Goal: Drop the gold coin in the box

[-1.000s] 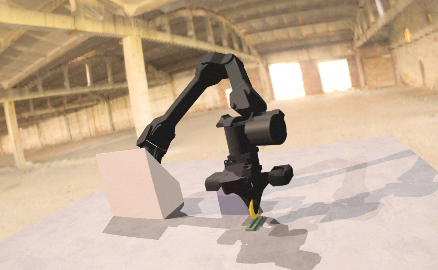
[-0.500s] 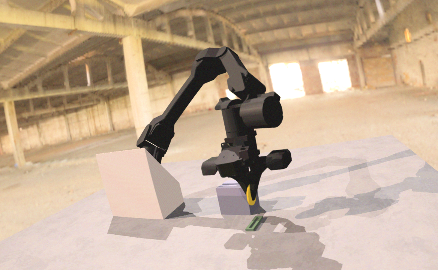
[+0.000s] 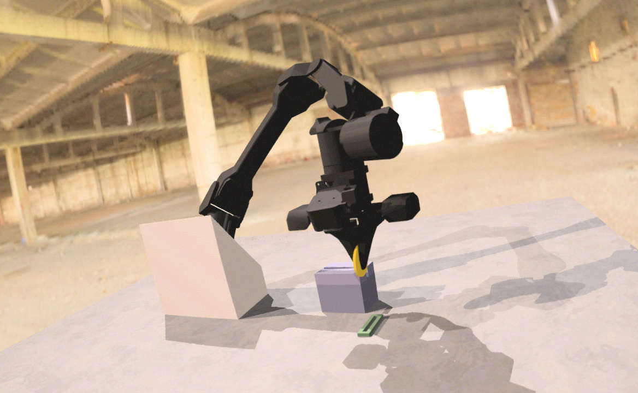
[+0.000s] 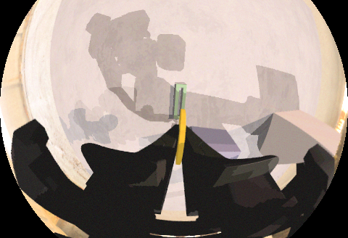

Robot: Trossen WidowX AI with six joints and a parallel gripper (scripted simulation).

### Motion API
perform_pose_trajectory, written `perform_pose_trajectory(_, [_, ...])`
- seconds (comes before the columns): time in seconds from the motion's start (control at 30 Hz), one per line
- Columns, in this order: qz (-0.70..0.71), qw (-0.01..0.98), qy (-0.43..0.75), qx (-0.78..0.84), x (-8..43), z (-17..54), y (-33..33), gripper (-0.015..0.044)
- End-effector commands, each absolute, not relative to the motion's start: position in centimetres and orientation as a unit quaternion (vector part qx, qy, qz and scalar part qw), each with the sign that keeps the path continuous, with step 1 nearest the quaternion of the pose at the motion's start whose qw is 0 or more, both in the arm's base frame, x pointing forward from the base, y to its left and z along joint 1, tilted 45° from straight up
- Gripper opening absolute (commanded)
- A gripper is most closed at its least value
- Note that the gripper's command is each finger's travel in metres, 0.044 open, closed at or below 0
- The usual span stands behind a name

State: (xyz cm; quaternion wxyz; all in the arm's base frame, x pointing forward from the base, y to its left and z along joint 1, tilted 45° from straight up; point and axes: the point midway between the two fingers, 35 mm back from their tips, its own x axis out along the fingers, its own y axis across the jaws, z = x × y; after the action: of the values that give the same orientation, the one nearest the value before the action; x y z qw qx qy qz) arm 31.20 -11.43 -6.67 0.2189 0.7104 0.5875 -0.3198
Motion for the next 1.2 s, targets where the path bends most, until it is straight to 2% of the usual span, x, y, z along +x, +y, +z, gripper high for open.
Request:
perform_pose_trajectory(0.0, [-0.313,0.232,0.592,0.706,31.32,-6.34,-11.71,0.0000])
perform_pose_trajectory(0.6, [-0.120,0.433,0.658,0.603,31.16,-6.26,-11.67,0.0000])
perform_pose_trajectory(1.17, [0.074,0.588,0.665,0.453,31.00,-6.18,-11.64,0.0000])
